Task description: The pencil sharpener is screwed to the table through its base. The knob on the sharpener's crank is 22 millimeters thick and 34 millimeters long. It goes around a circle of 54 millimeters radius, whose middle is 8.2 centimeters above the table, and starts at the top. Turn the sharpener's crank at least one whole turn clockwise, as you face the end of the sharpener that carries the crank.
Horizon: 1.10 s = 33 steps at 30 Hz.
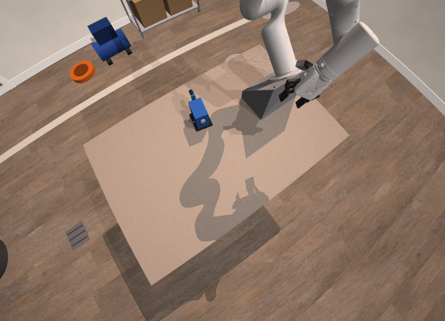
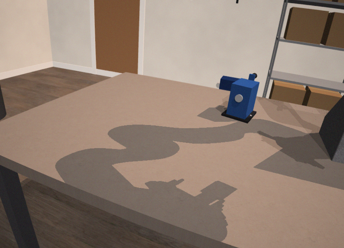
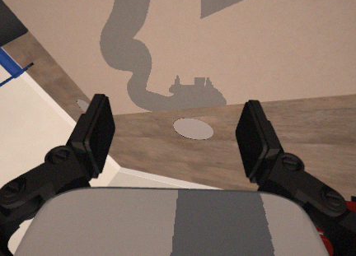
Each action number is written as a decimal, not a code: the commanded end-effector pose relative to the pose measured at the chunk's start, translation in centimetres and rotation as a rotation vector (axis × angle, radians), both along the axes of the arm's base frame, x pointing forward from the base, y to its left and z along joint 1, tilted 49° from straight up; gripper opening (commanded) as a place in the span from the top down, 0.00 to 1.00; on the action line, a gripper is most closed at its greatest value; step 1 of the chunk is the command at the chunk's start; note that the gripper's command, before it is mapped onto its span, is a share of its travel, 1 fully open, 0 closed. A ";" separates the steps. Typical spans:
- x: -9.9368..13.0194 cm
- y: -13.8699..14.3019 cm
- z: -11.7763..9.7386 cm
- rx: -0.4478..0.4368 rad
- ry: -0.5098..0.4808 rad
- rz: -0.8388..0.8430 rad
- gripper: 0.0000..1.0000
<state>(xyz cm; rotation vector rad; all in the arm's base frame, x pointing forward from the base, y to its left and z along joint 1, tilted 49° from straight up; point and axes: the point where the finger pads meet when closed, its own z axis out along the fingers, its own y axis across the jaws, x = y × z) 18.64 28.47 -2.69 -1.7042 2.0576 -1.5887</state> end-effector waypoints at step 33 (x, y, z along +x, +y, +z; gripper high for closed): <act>19.4 -9.2 10.0 -0.031 0.350 -0.091 0.00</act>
